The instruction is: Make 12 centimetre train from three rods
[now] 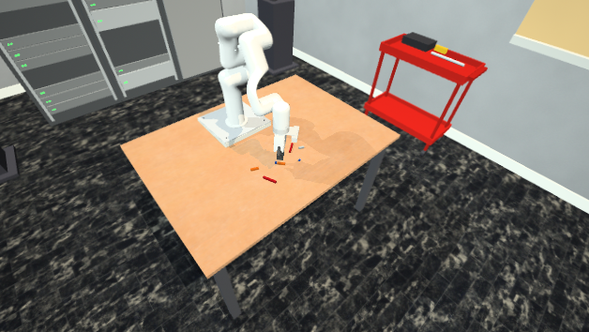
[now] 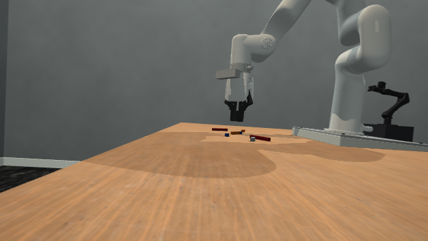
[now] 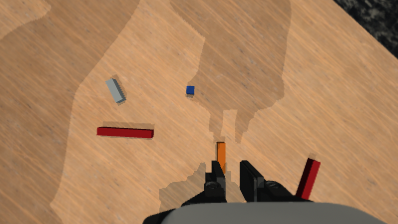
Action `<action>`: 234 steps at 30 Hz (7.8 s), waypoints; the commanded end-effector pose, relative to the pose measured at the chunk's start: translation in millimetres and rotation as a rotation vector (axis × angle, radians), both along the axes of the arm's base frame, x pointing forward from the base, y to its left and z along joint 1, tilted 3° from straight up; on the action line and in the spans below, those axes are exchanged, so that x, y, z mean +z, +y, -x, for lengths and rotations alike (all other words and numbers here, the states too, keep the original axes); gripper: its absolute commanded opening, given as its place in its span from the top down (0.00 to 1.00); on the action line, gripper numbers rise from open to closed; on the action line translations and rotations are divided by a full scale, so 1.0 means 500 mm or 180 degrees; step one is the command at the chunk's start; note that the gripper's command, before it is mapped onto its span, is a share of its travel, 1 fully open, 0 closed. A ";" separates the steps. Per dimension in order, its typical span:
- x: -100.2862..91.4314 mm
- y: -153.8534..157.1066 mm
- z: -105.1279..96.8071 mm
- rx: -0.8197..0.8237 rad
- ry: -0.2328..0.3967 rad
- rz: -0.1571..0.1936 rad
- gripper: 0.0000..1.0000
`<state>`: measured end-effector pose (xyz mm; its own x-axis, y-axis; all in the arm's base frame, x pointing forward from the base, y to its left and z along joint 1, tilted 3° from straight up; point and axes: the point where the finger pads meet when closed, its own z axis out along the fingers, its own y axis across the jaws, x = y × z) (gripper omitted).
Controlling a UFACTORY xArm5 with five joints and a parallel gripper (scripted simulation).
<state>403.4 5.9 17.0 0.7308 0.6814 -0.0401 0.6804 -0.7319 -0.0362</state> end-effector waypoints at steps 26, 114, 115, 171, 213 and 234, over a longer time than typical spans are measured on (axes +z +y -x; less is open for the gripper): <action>0.089 0.000 -0.005 0.0000 -0.0005 0.0000 0.00; 0.025 0.014 -0.008 0.5139 0.0000 -0.0270 0.00; 0.025 0.014 -0.008 0.5139 0.0000 -0.0270 0.00; 0.025 0.014 -0.008 0.5139 0.0000 -0.0270 0.00; 0.026 0.013 -0.008 0.4864 0.0000 -0.0255 0.00; 0.032 0.009 -0.007 0.3010 -0.0002 -0.0159 0.00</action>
